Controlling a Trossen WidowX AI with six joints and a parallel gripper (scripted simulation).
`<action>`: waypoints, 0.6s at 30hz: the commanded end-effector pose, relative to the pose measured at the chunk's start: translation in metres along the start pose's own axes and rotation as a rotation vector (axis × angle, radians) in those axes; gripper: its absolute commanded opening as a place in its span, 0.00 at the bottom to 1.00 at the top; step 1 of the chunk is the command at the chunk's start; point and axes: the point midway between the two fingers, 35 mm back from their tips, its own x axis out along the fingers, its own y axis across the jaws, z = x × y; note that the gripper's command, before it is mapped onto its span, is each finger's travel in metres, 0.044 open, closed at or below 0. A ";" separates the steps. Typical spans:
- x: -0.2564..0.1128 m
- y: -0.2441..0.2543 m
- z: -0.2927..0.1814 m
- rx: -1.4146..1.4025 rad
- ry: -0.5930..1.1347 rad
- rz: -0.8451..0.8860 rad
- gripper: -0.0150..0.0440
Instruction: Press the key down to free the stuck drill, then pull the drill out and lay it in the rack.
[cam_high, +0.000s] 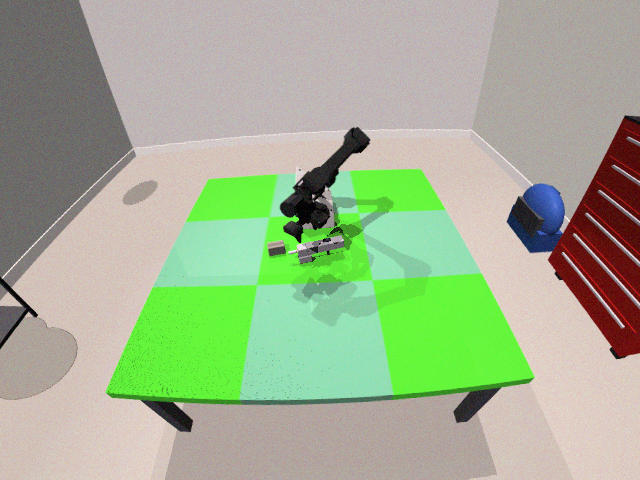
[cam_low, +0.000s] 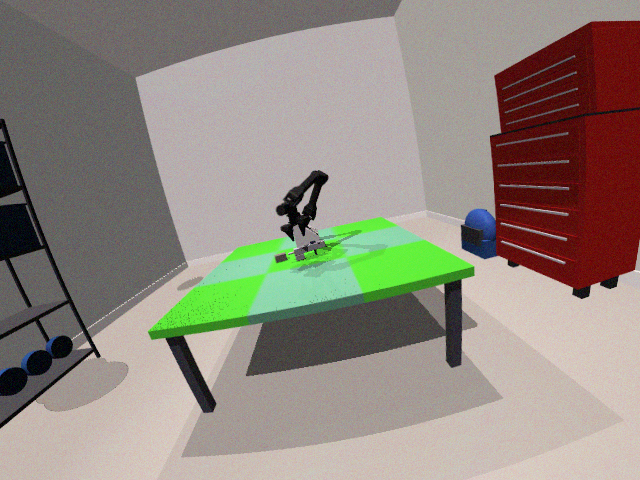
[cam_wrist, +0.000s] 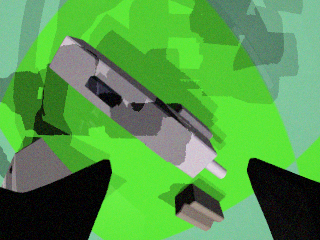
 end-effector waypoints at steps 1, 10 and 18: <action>0.034 -0.043 -0.037 -0.567 0.009 -0.015 1.00; 0.057 -0.059 -0.060 -0.871 0.007 -0.015 1.00; 0.057 -0.059 -0.060 -0.871 0.007 -0.015 1.00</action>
